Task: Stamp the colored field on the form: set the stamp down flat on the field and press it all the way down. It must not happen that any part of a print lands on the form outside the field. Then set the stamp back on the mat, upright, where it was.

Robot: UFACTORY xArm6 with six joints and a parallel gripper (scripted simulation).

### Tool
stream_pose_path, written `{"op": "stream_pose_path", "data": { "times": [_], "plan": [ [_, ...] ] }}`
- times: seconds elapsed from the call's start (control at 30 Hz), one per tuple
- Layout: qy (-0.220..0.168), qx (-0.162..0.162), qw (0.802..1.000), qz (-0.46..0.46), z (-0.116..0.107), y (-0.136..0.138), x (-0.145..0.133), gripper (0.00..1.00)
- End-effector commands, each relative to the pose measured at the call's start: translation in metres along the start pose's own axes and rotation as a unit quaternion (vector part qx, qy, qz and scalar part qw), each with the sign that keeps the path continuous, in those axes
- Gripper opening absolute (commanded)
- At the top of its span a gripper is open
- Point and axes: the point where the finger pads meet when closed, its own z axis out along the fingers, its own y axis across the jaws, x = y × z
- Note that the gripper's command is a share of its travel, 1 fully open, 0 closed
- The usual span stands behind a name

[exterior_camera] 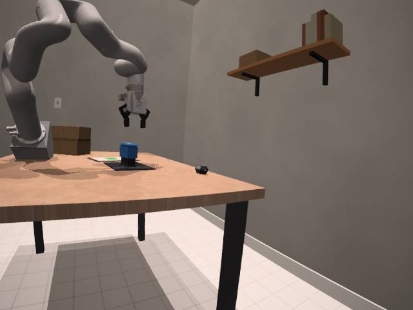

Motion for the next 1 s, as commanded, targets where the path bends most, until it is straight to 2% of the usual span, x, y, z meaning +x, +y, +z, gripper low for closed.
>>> {"op": "stream_pose_path", "data": {
  "times": [0.0,0.63,0.7,0.8,0.97],
  "plan": [
    [0.030,0.007,0.996,0.078,0.014,-0.038,-0.012,1.00],
    [0.032,0.010,0.996,0.085,0.015,-0.042,-0.013,1.00],
    [0.033,0.010,0.996,0.085,0.006,-0.041,-0.014,1.00],
    [0.036,0.011,0.996,0.083,-0.023,-0.041,-0.016,1.00],
    [0.038,0.012,0.996,0.082,-0.034,-0.041,-0.016,1.00]
  ]
}}
